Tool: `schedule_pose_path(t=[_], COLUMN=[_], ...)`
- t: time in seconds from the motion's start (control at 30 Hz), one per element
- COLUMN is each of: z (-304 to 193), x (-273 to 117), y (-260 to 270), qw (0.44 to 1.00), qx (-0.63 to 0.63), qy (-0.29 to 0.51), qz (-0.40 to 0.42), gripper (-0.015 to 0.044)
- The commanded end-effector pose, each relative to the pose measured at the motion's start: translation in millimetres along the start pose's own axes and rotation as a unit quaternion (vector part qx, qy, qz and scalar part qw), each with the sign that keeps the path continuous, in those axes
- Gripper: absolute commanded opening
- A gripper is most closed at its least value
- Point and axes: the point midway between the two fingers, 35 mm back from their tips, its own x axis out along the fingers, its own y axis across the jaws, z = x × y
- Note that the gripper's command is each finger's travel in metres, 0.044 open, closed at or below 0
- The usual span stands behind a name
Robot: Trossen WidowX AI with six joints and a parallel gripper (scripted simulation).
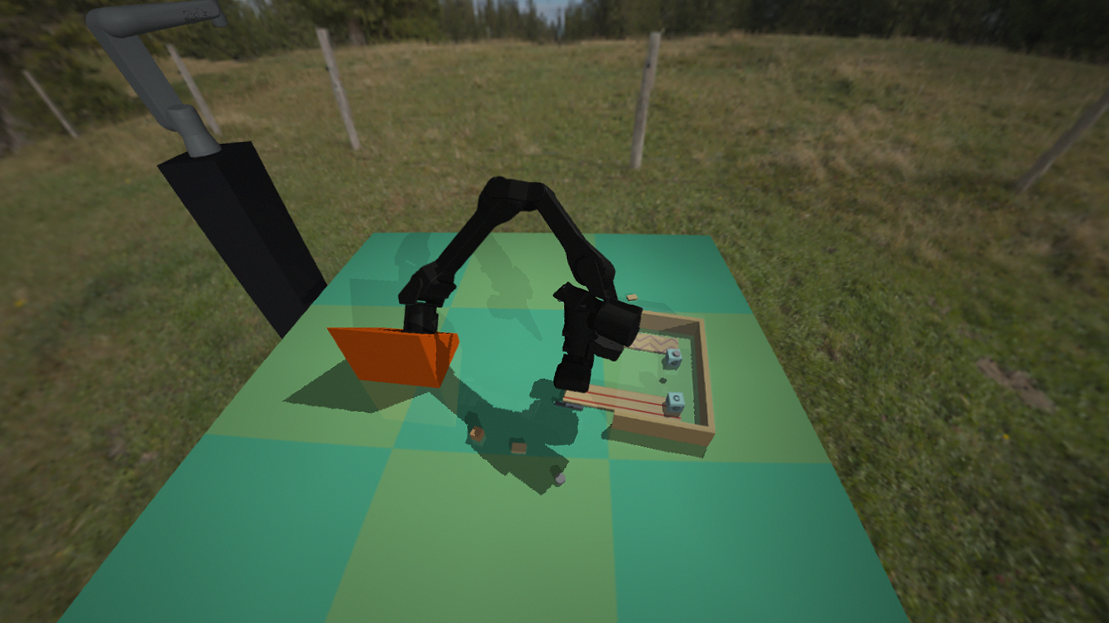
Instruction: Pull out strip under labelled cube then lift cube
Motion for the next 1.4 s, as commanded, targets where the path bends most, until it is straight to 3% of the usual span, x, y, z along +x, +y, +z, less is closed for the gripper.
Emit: schedule_pose_path(t=[0.0, 1.37], z=[-0.8, -3.6], x=[8.7, 67.2], y=[-0.1, 5.1], qw=[1.0, 1.0], qx=[0.001, 0.001], qy=[0.006, 0.006], qz=[-0.002, 0.001], gripper=[0.0, 0.0])
